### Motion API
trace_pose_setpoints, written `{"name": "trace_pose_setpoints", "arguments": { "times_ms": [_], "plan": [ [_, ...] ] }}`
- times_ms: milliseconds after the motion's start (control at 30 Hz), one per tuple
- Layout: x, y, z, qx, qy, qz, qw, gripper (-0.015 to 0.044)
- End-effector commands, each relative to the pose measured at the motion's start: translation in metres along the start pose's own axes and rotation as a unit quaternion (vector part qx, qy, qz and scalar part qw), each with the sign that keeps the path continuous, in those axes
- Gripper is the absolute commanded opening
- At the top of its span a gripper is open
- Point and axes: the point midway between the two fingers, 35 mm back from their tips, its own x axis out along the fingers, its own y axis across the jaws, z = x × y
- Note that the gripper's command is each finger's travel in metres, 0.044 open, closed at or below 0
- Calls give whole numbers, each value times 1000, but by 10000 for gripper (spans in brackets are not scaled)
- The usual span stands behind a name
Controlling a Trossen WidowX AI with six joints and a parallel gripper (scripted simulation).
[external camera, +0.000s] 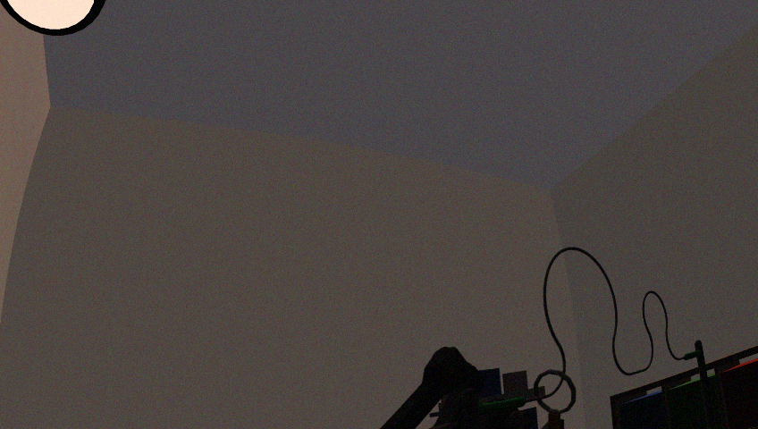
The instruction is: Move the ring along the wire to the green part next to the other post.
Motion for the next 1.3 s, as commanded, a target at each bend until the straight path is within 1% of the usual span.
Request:
{"name": "trace_pose_setpoints", "arguments": {
  "times_ms": [0,533,1267],
  "plan": [
    [-3,-18,1,-44,5,-20,999,-150],
    [-13,-63,12,-153,19,-68,986,-150],
    [-22,-90,23,-183,22,-82,979,-150]
  ]
}}
